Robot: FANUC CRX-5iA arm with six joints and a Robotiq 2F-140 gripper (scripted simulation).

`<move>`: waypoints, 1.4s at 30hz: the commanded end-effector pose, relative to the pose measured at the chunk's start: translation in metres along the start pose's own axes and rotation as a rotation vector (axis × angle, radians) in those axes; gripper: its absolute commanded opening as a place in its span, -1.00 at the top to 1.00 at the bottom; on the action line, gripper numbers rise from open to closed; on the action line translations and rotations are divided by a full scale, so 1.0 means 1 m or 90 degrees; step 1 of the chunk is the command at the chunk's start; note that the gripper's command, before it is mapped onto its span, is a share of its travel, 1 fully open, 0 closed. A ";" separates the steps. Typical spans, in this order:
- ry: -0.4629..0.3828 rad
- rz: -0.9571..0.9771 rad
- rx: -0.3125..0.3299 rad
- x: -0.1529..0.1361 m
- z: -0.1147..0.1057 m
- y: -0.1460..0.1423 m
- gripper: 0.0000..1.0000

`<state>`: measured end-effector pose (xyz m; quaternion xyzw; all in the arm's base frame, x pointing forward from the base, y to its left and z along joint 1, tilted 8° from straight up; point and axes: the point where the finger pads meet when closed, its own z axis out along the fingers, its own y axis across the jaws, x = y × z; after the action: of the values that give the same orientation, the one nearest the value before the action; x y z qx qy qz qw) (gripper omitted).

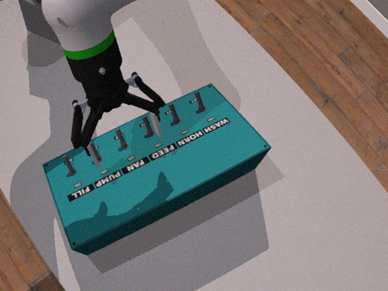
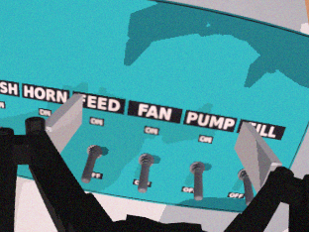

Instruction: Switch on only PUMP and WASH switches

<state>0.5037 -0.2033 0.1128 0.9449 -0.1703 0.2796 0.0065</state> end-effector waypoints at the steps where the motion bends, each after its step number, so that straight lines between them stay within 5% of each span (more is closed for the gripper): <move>1: 0.000 0.000 0.000 0.000 0.000 0.005 -1.00; 22: 0.000 0.000 0.000 0.000 0.000 0.063 -1.00; 42: 0.000 0.000 0.000 0.000 0.000 0.067 -1.00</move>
<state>0.4818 -0.2667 0.1072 0.9449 -0.1701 0.2796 0.0063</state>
